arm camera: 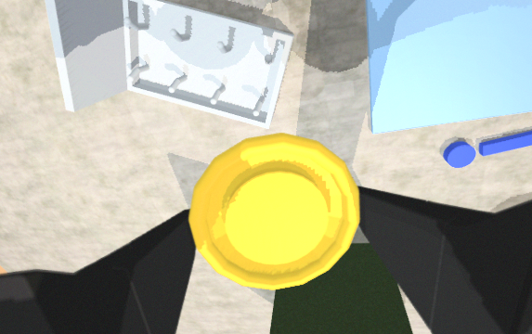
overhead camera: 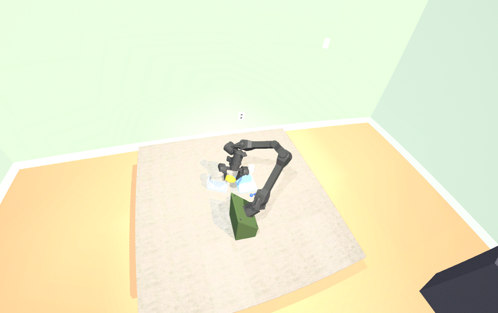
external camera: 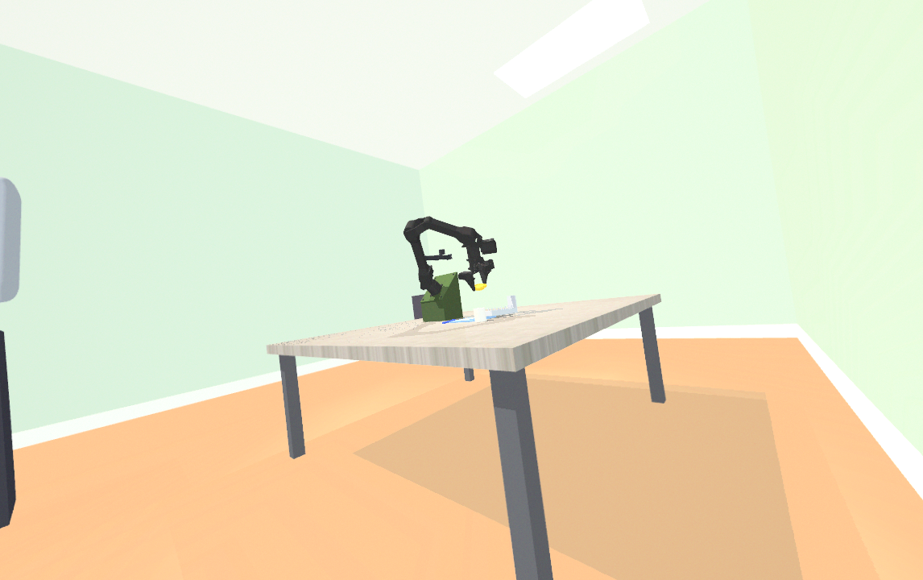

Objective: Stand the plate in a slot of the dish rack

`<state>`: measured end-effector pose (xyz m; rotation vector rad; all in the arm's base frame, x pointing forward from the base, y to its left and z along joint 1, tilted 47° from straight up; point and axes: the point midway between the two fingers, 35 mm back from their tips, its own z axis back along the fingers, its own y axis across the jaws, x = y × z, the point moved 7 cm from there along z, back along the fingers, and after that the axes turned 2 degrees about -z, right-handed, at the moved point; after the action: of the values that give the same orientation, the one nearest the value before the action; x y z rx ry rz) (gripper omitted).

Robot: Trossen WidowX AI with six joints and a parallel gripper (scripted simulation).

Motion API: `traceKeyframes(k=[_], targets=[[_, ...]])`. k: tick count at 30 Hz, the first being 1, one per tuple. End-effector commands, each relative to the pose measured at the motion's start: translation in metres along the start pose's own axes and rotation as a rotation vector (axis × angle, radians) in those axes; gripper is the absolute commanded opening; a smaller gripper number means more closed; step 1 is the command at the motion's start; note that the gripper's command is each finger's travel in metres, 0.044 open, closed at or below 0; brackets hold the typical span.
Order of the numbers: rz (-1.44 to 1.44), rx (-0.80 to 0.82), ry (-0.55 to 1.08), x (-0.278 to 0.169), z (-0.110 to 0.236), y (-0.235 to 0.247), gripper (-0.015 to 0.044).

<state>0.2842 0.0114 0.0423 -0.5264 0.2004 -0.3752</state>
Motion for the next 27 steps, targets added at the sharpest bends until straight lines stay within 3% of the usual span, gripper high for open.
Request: traceKeyframes(k=[1,14,27], targets=[[0.083,0.072,0.036,0.002,-0.011,-0.005,0.0000],[0.317,0.296,0.062,0.007,-0.040,-0.018,0.0000],[0.541,0.518,-0.025,0.011,-0.066,-0.031,0.0000]])
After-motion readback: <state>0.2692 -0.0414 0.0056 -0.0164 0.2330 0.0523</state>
